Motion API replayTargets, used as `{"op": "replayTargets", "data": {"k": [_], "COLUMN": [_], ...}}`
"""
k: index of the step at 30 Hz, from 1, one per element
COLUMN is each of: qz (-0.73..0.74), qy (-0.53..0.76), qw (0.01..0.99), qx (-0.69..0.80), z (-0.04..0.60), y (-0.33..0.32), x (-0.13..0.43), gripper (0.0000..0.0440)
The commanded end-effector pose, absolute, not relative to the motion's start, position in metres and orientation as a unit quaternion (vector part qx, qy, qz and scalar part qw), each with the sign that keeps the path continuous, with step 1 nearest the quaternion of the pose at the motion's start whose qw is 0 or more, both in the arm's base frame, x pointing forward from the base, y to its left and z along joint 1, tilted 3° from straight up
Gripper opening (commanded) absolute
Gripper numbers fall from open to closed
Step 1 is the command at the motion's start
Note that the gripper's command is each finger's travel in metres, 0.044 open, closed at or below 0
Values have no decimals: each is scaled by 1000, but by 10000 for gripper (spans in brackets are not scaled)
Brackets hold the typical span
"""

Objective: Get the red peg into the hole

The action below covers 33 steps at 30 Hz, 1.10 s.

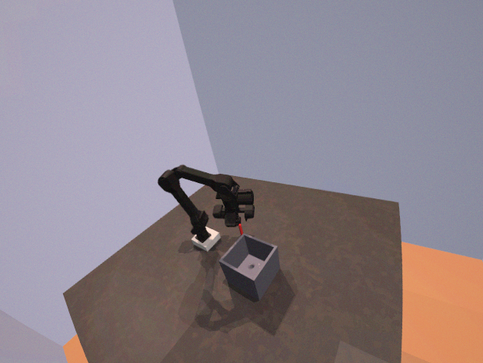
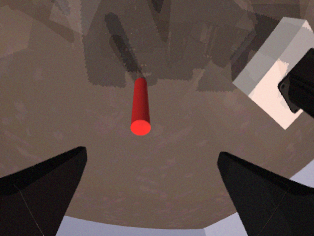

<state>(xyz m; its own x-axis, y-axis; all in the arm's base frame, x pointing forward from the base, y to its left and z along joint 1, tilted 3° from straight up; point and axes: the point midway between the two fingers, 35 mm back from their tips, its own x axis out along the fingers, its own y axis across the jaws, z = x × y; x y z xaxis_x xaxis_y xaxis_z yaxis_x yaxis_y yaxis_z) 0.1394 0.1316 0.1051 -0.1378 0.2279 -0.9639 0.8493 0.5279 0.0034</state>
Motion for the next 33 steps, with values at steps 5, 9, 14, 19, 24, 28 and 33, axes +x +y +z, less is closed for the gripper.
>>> {"op": "replayTargets", "data": {"k": [5, 9, 14, 19, 24, 28, 33], "qz": [-335, -348, -360, -361, -359, -351, -336], "qy": [686, 680, 673, 670, 671, 675, 678], "qw": [515, 512, 509, 508, 509, 510, 511], "qx": [388, 392, 398, 403, 402, 402, 407], "z": [78, 67, 55, 44, 37, 34, 37], "y": [129, 129, 128, 131, 134, 137, 143], "x": [137, 137, 138, 142, 146, 149, 153], "gripper": [440, 437, 410, 309, 180, 75, 0]}}
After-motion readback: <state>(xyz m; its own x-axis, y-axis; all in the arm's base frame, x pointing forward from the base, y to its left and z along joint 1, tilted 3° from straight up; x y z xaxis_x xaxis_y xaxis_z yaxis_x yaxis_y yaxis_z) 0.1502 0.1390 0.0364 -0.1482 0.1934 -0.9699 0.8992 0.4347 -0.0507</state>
